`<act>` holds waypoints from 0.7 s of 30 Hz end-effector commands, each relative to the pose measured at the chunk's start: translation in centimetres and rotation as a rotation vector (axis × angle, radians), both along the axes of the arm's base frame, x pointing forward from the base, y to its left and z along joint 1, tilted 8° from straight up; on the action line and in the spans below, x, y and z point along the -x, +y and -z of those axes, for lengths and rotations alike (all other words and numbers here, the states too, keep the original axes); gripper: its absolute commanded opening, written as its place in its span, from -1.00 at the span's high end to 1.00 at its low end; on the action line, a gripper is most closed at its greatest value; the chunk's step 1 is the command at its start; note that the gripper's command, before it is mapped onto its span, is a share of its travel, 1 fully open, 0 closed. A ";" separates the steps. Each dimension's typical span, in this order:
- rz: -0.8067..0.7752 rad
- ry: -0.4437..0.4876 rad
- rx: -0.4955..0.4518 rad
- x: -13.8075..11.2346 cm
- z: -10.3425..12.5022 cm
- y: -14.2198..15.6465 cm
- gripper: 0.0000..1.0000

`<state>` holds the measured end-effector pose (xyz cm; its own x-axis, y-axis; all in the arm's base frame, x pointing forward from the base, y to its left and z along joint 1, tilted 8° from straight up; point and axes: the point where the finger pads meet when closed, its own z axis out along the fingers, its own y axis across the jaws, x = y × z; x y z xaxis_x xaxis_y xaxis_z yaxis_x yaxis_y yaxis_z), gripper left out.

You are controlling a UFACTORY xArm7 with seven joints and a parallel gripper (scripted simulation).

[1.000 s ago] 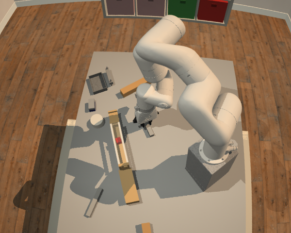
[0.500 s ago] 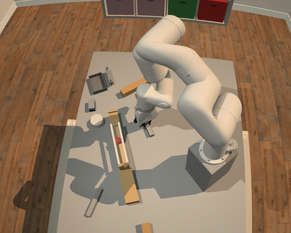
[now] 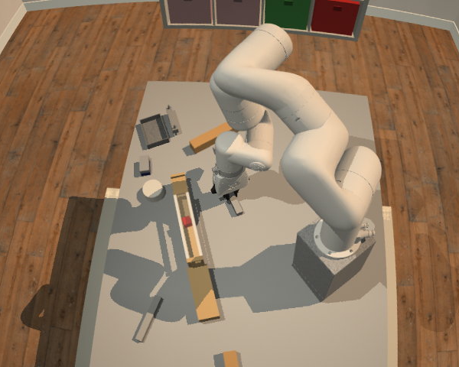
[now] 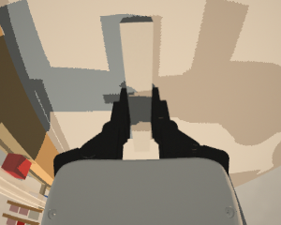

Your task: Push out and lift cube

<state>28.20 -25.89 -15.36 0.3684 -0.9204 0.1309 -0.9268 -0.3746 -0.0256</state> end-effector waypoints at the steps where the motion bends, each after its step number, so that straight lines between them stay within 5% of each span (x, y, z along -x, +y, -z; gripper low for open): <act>1: 0.000 -0.002 0.001 -0.1 -0.1 -0.1 1.00; 10: 0.000 -0.002 0.001 0.0 -1.1 0.1 1.00; 21: 0.000 -0.002 0.001 0.7 -10.1 1.1 1.00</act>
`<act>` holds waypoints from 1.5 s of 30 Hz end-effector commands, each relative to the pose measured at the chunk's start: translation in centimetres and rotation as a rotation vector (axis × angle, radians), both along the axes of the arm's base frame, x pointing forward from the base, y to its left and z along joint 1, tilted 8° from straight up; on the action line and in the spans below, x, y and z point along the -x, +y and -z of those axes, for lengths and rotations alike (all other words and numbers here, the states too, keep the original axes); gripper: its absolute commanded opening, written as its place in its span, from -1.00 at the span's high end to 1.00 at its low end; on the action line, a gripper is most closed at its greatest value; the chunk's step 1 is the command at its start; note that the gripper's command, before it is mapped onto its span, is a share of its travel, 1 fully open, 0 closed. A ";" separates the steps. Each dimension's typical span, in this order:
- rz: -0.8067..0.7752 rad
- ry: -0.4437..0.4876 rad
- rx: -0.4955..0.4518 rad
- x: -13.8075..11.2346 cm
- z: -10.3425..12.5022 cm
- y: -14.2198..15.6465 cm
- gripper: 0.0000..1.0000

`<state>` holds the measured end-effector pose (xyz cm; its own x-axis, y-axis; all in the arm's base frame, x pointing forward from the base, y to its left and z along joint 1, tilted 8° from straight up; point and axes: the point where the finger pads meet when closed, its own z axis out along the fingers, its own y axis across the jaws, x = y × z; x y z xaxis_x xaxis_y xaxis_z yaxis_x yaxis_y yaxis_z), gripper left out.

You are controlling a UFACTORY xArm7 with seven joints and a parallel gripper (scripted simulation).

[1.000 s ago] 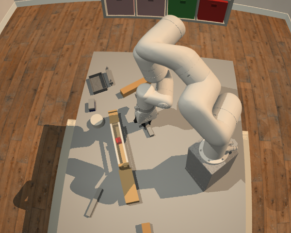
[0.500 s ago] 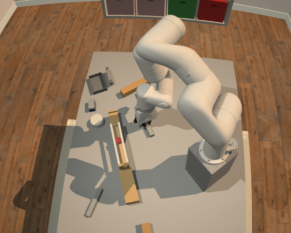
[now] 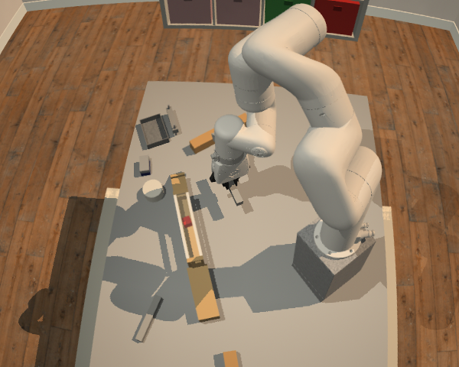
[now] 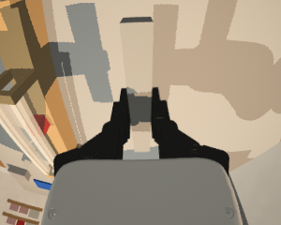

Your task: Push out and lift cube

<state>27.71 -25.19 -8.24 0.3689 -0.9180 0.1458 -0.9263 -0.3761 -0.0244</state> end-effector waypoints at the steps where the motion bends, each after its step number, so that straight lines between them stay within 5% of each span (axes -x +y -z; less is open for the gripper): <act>1: 0.001 0.003 -0.013 0.2 -3.5 0.4 1.00; 25: 0.011 0.002 -0.019 -1.0 -4.2 2.2 1.00; 34: 0.084 0.007 -0.040 -7.2 -2.8 14.8 1.00; 38: 0.122 0.002 -0.035 -8.1 -2.3 21.2 1.00; 40: 0.122 0.002 -0.035 -8.1 -2.3 21.2 1.00; 41: 0.131 0.000 -0.033 -8.7 -1.8 25.6 1.00; 45: 0.154 -0.011 -0.027 -8.2 -1.5 30.1 1.00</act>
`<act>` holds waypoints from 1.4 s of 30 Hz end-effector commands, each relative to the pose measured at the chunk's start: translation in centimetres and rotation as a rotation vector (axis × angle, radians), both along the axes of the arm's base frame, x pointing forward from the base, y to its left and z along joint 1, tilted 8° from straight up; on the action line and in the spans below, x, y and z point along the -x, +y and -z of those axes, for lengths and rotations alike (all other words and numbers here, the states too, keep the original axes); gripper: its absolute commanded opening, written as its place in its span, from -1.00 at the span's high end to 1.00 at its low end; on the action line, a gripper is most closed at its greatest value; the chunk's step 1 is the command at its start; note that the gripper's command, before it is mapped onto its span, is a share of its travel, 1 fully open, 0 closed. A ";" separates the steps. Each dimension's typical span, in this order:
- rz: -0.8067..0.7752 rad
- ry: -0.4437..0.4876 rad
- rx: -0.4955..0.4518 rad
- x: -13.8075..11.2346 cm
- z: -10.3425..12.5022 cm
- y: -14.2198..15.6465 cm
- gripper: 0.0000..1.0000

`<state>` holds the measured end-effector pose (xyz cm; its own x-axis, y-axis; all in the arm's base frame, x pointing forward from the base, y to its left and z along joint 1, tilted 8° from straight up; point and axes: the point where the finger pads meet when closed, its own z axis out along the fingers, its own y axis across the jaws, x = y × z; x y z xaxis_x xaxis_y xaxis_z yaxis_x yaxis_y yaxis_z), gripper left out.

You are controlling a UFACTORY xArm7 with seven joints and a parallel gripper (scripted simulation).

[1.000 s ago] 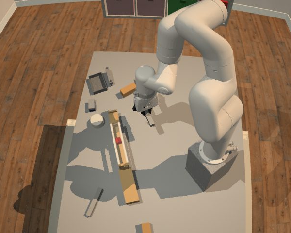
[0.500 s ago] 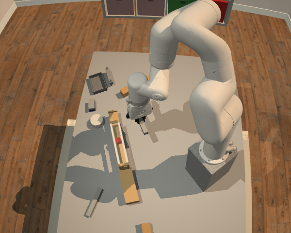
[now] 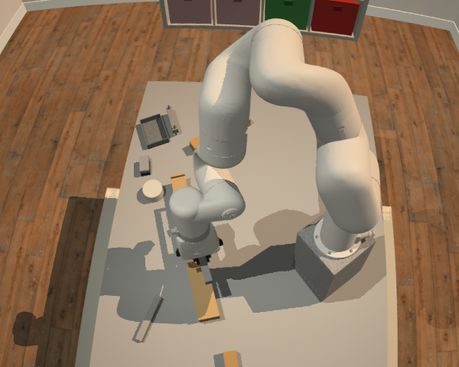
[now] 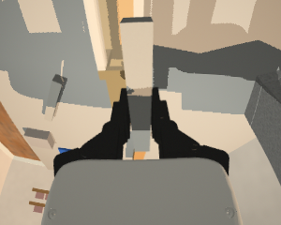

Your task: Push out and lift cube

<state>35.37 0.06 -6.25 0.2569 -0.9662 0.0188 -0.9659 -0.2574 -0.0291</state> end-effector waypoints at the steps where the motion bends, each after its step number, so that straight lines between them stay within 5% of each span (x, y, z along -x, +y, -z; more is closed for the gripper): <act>1: 0.037 -0.041 0.099 -0.5 0.6 6.6 1.00; 12: 0.042 -0.044 0.101 -0.3 1.7 8.2 1.00; 18: 0.042 -0.044 0.101 -0.6 5.0 7.8 1.00; 42: 0.042 -0.044 0.101 -0.8 7.6 7.5 1.00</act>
